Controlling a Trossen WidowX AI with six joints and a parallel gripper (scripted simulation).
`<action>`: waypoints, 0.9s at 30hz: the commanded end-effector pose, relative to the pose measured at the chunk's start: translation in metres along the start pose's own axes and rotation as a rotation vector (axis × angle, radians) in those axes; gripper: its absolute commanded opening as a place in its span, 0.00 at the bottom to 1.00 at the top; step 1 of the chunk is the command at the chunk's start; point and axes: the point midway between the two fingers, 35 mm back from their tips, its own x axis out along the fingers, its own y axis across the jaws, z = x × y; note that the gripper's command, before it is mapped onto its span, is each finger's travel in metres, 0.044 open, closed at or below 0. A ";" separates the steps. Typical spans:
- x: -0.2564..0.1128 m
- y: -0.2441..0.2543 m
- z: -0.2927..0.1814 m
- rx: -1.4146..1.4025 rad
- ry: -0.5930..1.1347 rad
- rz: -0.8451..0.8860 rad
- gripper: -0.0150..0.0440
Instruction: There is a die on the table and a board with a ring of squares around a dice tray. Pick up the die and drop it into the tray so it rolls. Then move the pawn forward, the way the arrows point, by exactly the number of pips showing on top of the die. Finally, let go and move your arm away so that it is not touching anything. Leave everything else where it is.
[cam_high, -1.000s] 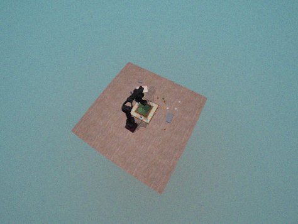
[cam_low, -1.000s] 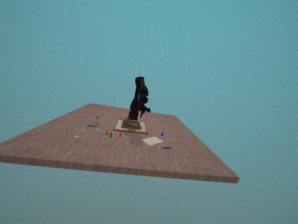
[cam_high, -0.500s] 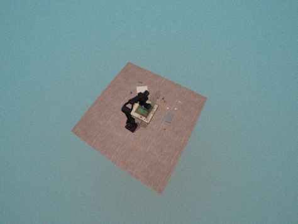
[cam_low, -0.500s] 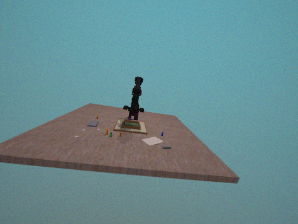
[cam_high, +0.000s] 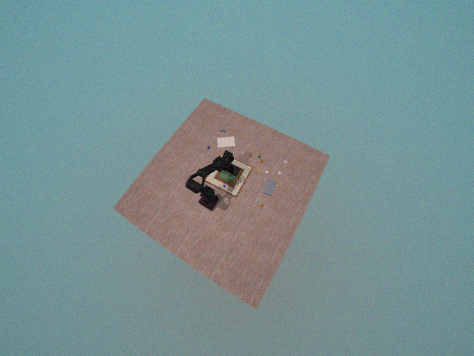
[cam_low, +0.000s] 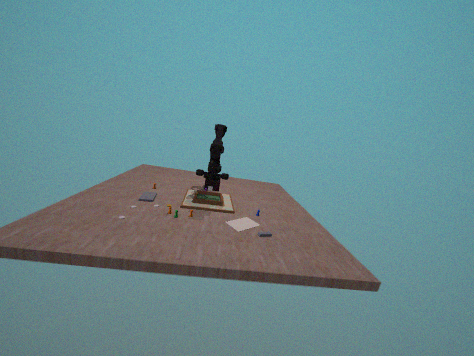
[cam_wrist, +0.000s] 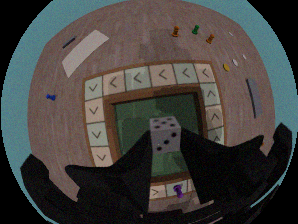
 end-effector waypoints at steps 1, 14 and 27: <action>0.001 0.001 0.000 0.005 -0.113 0.006 0.25; 0.001 0.000 -0.001 0.006 -0.436 0.008 0.25; -0.048 0.000 -0.016 0.006 -0.433 0.008 0.25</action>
